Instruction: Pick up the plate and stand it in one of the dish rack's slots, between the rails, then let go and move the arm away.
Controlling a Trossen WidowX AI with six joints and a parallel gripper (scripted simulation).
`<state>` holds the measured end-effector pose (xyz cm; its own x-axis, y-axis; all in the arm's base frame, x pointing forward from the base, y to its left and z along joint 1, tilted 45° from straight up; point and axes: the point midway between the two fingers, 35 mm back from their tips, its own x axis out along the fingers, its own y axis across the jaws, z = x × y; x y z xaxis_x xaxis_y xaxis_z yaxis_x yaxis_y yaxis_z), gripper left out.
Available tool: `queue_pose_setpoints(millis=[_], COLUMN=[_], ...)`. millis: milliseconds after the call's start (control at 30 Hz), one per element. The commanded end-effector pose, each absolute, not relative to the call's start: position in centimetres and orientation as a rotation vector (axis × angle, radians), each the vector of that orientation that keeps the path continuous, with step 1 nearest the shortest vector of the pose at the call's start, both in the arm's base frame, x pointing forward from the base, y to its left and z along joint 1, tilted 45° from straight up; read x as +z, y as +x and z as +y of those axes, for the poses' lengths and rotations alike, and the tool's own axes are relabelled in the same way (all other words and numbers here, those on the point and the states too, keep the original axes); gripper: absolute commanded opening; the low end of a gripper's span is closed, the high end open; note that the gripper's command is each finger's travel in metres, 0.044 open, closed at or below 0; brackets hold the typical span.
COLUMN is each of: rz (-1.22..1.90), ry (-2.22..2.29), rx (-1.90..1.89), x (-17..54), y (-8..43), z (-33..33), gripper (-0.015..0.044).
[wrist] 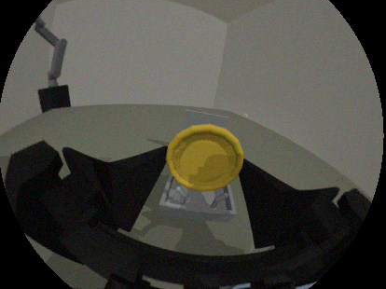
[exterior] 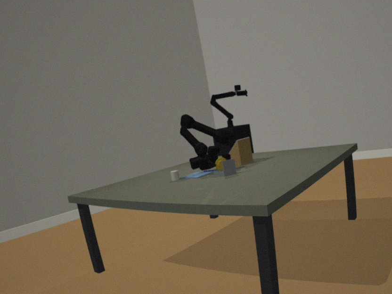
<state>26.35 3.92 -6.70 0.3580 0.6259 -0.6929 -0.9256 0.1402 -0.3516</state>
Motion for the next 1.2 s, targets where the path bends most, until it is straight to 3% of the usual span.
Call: queue_pose_setpoints(millis=[0,367,867,1167], rz=[0.42,0.43,0.429,0.437], ry=[-0.848,-0.845,-0.846,-0.845], rx=[1.171,1.171,1.172,1.179], x=[-6.9,-6.7,-6.7,-5.5], y=[26.6,26.3,26.4,26.6], z=[3.7,3.9,3.9,5.1], gripper=[0.0,0.0,0.0394,0.04])
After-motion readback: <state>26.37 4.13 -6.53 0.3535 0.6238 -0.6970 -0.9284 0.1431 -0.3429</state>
